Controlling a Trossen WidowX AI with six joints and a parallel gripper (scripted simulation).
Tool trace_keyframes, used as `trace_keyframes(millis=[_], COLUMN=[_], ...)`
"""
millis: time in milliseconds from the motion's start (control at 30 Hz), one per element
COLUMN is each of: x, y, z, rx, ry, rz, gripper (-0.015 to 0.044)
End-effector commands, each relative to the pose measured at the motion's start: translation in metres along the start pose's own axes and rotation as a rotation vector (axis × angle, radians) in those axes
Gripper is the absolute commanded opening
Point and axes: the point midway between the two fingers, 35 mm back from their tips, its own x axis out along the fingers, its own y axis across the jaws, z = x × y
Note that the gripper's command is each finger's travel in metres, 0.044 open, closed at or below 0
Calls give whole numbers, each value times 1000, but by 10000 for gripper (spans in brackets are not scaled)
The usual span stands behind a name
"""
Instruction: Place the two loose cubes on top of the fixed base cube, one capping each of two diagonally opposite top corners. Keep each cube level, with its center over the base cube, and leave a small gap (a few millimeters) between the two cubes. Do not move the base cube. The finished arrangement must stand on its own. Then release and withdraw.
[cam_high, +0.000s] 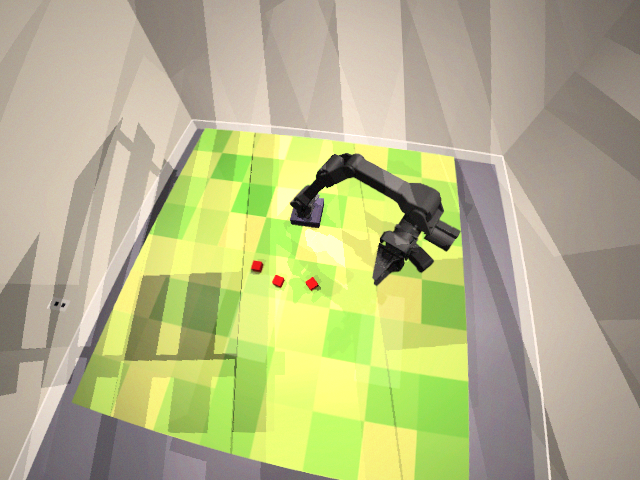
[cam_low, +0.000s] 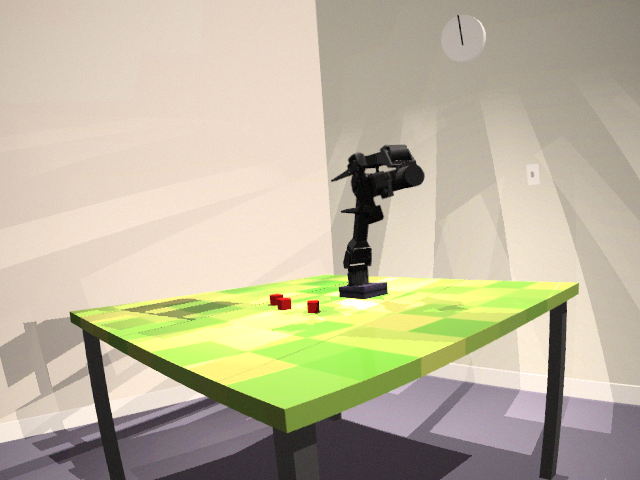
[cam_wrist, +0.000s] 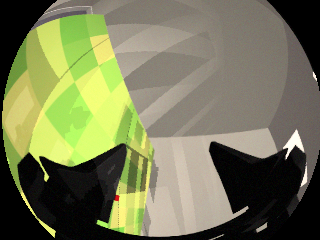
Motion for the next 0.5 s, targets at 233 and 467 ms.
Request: trace_keyframes(millis=[233,467], x=[60,108], y=[16,35], z=[-43,-96], rx=[-159,-287], ry=[162,273], rz=[202,450], gripper=[265,265])
